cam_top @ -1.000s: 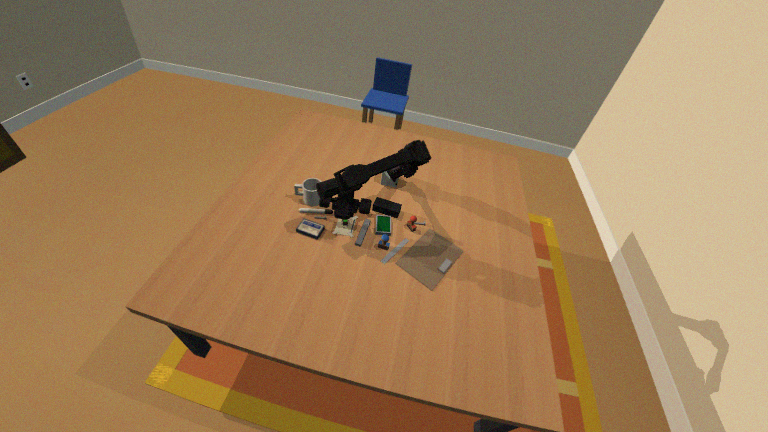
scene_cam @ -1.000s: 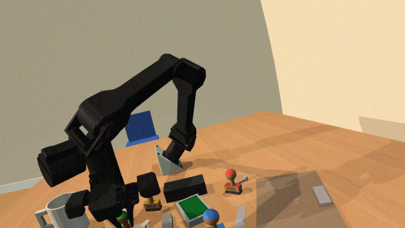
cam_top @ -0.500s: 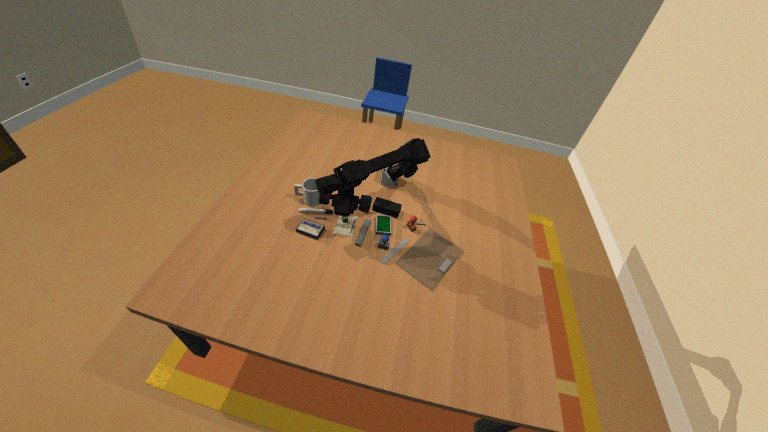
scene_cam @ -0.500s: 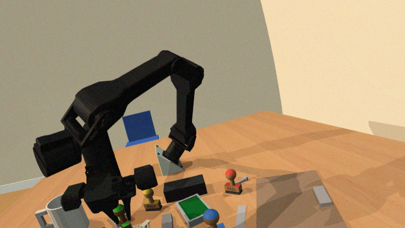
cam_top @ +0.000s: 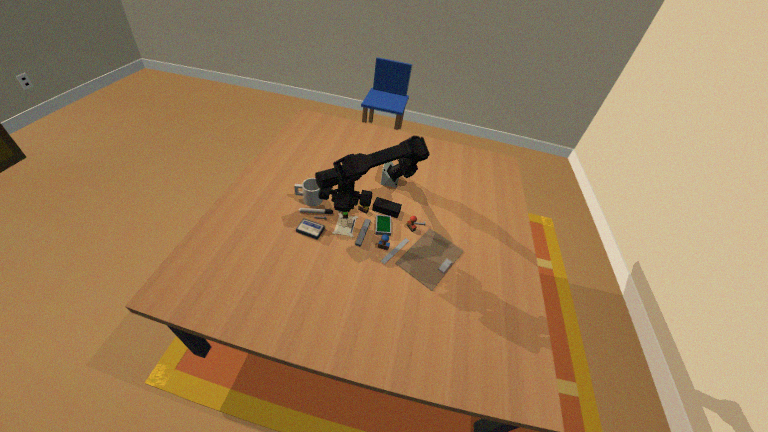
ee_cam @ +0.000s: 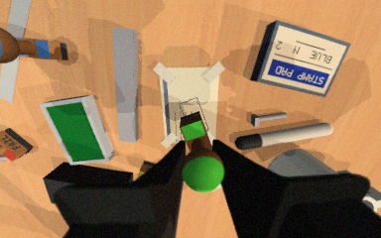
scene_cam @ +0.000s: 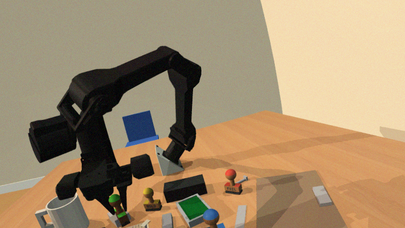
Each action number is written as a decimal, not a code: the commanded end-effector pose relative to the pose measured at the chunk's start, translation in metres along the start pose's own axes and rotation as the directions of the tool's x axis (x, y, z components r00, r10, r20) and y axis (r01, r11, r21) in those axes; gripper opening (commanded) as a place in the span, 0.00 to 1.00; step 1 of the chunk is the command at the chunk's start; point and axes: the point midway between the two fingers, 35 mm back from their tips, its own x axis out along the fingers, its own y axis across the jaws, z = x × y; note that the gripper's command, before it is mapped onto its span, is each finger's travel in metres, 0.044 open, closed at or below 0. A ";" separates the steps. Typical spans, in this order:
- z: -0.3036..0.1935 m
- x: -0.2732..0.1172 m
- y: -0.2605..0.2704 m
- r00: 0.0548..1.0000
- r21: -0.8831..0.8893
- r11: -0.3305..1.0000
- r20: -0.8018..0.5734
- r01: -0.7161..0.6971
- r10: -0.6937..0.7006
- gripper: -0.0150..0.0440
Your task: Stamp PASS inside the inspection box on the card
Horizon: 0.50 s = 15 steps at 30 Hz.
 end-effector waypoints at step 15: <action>0.000 -0.025 0.019 1.000 -0.005 1.000 -0.001 0.006 -0.006 0.25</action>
